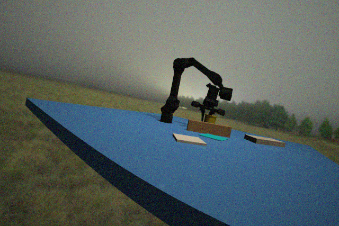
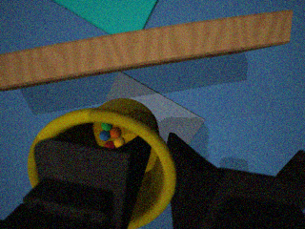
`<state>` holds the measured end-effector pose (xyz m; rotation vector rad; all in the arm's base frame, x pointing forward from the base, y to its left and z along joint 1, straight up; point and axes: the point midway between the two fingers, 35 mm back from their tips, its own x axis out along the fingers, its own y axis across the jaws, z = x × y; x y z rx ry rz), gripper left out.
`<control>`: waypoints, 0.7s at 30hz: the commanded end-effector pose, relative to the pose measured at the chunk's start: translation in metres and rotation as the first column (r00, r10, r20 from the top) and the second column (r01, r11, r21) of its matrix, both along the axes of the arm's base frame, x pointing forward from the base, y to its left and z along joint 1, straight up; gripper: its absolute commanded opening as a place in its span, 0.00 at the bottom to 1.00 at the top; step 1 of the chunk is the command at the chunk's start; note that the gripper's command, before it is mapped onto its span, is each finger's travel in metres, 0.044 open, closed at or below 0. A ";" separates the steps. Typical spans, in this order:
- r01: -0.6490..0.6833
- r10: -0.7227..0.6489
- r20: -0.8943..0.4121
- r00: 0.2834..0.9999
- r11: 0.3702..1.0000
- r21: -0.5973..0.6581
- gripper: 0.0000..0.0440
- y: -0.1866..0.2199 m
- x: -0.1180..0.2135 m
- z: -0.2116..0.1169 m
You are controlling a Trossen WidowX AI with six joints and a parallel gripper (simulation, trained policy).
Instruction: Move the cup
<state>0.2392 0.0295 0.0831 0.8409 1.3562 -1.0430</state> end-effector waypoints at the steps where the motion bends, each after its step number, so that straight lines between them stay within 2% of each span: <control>1: 0.031 -0.031 0.025 0.999 1.000 0.003 0.04 -0.004 0.004 0.009; 21: 0.182 -0.185 0.173 0.968 0.983 0.033 0.05 -0.037 0.037 0.048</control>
